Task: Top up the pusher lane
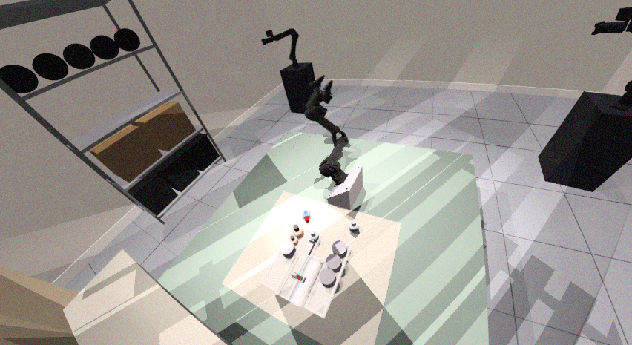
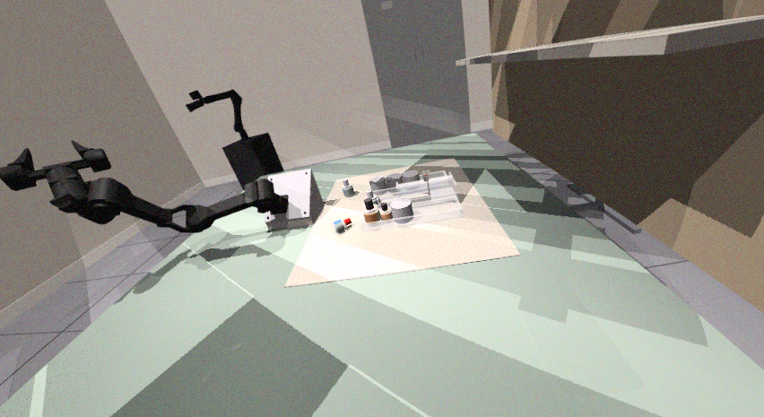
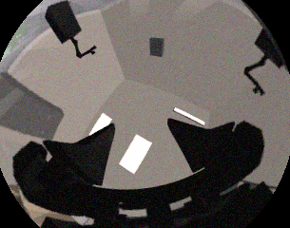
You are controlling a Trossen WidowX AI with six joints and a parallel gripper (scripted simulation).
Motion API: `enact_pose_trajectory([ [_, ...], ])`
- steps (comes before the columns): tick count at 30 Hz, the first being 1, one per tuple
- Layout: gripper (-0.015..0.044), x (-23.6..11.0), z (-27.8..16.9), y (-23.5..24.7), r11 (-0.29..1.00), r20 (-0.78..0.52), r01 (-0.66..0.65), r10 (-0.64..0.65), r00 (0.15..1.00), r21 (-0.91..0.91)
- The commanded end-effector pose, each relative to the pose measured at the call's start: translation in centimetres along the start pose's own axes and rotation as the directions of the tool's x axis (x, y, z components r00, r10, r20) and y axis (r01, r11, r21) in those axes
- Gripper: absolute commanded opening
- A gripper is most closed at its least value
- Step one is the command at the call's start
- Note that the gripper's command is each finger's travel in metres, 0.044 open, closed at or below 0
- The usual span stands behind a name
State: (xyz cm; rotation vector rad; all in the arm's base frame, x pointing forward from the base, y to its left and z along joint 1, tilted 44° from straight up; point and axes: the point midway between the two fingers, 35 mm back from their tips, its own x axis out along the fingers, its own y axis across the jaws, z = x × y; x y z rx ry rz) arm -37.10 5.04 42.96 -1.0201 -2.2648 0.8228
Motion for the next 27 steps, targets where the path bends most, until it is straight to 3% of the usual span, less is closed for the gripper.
enact_pose_trajectory([
  [1, 0.0426, 0.0, -0.1, -0.1, 1.000, 0.000, 0.005, -0.005, 1.000, 0.001],
  [4, 0.0440, -0.1, -1.8, -1.8, 0.996, -0.004, 0.077, -0.076, 0.997, 0.036],
  [11, 0.0440, -3.2, -12.1, -4.8, 0.884, -0.143, 0.287, -0.251, 0.957, 0.369],
  [18, 0.0440, -6.8, -21.5, -4.7, 0.674, -0.315, 0.474, -0.355, 0.881, 0.566],
  [21, 0.0440, -7.9, -24.8, -4.0, 0.586, -0.380, 0.523, -0.360, 0.852, 0.619],
  [27, 0.0440, -11.1, -34.0, -0.1, 0.292, -0.574, 0.654, -0.319, 0.755, 0.698],
])
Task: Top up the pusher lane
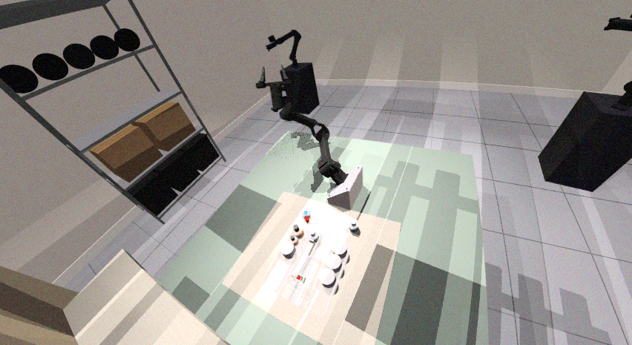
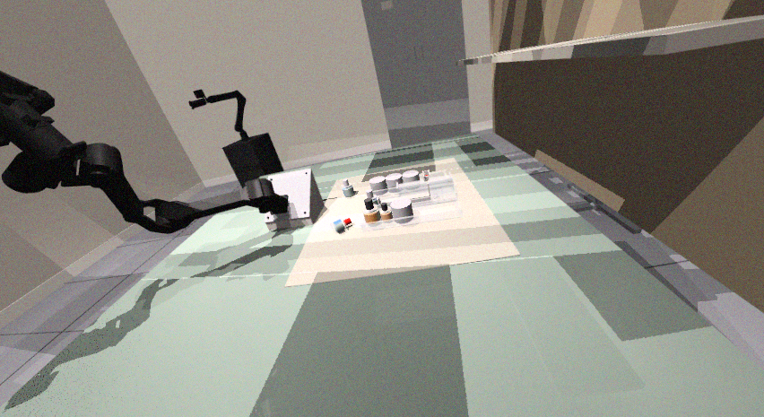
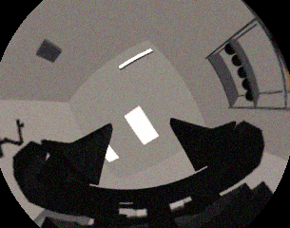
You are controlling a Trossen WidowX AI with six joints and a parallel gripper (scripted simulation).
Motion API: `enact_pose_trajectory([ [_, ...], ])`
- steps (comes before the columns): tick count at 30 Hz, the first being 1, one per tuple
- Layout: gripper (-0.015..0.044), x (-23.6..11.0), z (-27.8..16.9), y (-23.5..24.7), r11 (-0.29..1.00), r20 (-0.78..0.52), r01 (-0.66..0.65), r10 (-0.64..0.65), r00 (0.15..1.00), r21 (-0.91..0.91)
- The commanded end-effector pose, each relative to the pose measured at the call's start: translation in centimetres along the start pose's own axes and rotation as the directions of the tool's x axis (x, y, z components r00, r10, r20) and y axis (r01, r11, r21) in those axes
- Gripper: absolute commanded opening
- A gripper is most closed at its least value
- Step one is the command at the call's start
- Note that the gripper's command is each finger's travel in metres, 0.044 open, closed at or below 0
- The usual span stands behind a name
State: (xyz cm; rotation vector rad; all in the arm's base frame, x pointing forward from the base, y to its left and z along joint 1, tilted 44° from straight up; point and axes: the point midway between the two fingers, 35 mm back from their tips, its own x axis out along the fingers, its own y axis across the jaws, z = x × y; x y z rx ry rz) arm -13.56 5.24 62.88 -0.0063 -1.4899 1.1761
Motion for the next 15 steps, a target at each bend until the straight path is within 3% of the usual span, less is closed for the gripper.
enact_pose_trajectory([
  [1, 0.0440, -0.1, -6.4, -3.9, 0.977, -0.116, 0.121, -0.102, 0.988, 0.178],
  [7, 0.0440, -1.3, -15.6, -6.7, 0.857, -0.293, 0.286, -0.167, 0.941, 0.429],
  [15, 0.0440, -4.0, -27.2, -8.4, 0.662, -0.523, 0.527, -0.231, 0.820, 0.534],
])
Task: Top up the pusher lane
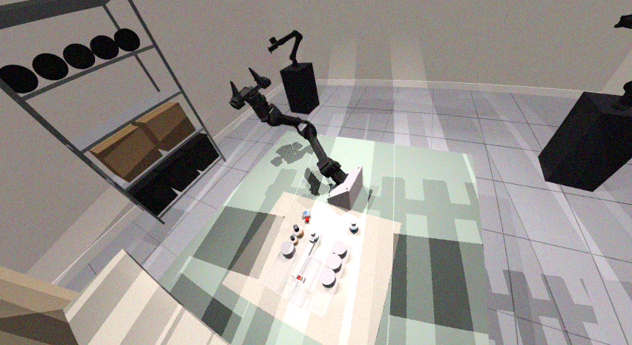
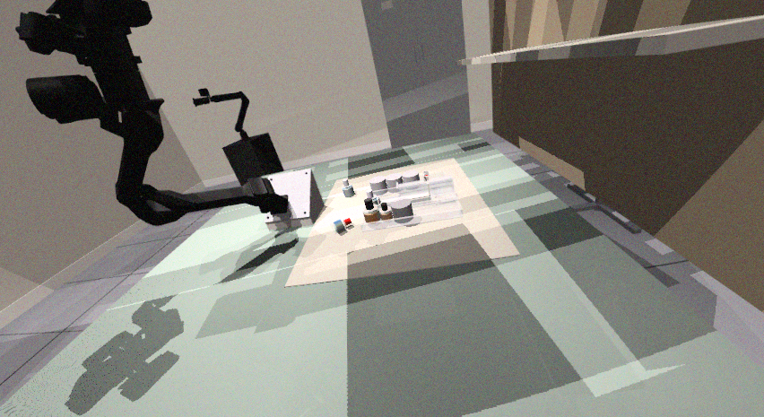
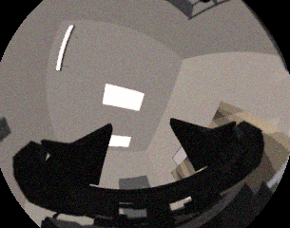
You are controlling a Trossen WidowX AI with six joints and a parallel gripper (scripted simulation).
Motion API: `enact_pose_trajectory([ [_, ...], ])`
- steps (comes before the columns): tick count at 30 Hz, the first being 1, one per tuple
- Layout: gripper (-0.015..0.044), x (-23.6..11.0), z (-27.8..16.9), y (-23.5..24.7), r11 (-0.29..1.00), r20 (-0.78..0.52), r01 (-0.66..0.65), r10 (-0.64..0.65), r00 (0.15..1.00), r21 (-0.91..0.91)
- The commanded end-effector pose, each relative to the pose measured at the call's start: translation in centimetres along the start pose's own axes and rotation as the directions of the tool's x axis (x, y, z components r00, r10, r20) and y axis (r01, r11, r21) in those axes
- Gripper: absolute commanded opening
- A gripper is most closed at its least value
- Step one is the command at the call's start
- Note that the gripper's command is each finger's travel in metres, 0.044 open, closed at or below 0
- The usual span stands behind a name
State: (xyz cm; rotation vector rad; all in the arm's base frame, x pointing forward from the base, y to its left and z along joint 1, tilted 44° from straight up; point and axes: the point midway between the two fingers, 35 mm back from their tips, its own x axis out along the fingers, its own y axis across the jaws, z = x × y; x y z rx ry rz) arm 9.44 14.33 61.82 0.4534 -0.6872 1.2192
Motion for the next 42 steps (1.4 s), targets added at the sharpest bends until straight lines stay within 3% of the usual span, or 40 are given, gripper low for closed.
enact_pose_trajectory([
  [1, 0.0440, 1.1, -4.3, -3.7, 0.990, -0.066, 0.101, -0.095, 0.993, 0.097],
  [12, 0.0440, 1.1, -17.4, -10.9, 0.838, -0.398, 0.448, -0.314, 0.862, 0.311],
  [19, 0.0440, -1.1, -25.9, -13.7, 0.695, -0.605, 0.650, -0.385, 0.697, 0.307],
  [29, 0.0440, -8.3, -39.0, -16.3, 0.435, -0.855, 0.893, -0.416, 0.310, 0.112],
  [32, 0.0440, -11.5, -42.9, -16.2, 0.365, -0.906, 0.931, -0.398, 0.145, -0.011],
  [37, 0.0440, -17.5, -48.3, -15.4, 0.273, -0.927, 0.929, -0.347, -0.146, -0.249],
  [42, 0.0440, -24.6, -52.2, -13.6, 0.221, -0.844, 0.825, -0.277, -0.459, -0.521],
])
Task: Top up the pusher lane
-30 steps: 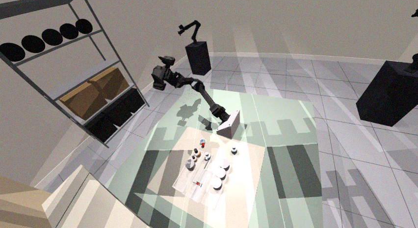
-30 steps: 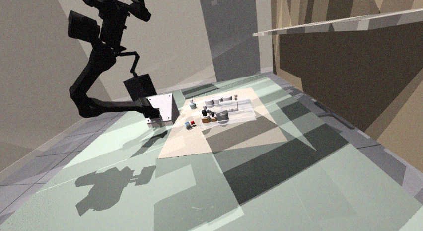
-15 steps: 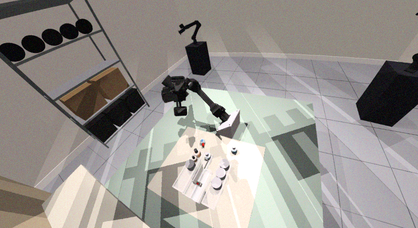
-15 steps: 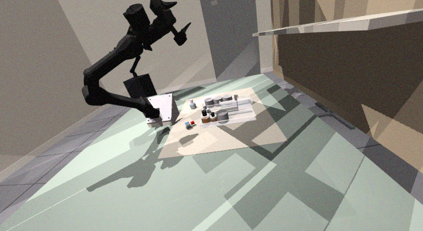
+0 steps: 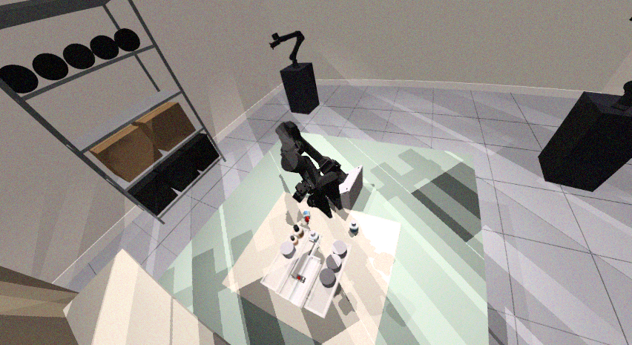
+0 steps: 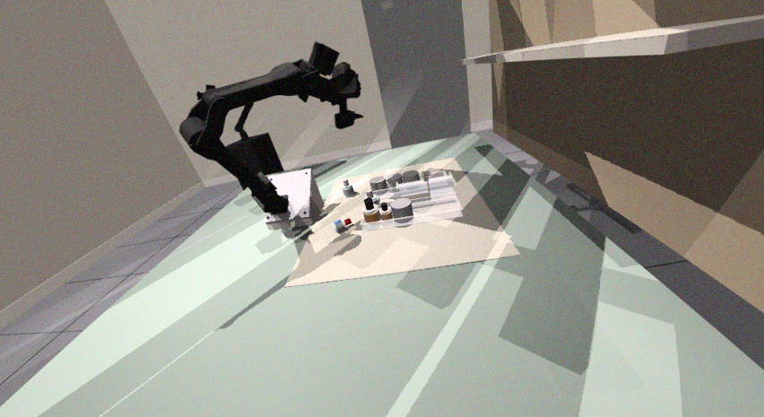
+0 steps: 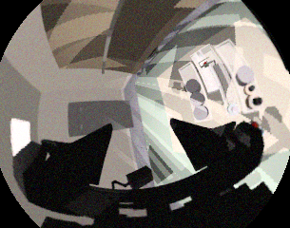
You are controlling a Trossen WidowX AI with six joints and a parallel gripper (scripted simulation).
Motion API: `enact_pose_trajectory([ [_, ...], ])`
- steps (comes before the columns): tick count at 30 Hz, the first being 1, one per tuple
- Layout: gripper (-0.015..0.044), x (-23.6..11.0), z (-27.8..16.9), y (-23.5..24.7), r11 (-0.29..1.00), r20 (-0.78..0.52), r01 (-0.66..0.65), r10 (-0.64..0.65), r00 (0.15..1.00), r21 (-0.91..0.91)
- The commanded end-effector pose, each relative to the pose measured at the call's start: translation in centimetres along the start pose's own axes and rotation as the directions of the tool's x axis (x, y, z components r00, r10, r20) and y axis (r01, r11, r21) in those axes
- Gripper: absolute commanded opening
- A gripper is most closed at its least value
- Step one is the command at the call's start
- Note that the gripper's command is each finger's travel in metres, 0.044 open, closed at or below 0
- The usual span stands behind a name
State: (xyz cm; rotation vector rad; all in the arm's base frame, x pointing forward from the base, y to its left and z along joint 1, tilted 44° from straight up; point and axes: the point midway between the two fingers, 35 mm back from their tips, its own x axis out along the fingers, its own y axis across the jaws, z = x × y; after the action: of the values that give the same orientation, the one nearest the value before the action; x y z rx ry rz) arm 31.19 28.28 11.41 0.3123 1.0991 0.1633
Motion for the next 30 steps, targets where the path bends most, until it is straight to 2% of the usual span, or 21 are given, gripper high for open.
enact_pose_trajectory([
  [1, 0.0440, 3.1, -3.3, -3.0, 0.978, -0.095, 0.204, -0.207, 0.974, -0.046],
  [6, 0.0440, 5.6, -7.9, -8.2, 0.863, -0.190, 0.473, -0.502, 0.844, -0.179],
  [10, 0.0440, 6.0, -11.5, -12.8, 0.677, -0.208, 0.652, -0.731, 0.650, -0.341],
  [12, 0.0440, 5.7, -12.9, -15.0, 0.559, -0.188, 0.711, -0.824, 0.534, -0.428],
  [14, 0.0440, 5.4, -13.7, -16.2, 0.480, -0.167, 0.735, -0.872, 0.461, -0.479],
  [20, 0.0440, 5.2, -14.2, -16.6, 0.470, -0.164, 0.737, -0.877, 0.451, -0.486],
  [24, 0.0440, 6.6, -14.7, -19.4, 0.469, -0.163, 0.738, -0.878, 0.451, -0.486],
  [30, 0.0440, 6.7, -14.8, -19.7, 0.469, -0.163, 0.738, -0.878, 0.451, -0.486],
])
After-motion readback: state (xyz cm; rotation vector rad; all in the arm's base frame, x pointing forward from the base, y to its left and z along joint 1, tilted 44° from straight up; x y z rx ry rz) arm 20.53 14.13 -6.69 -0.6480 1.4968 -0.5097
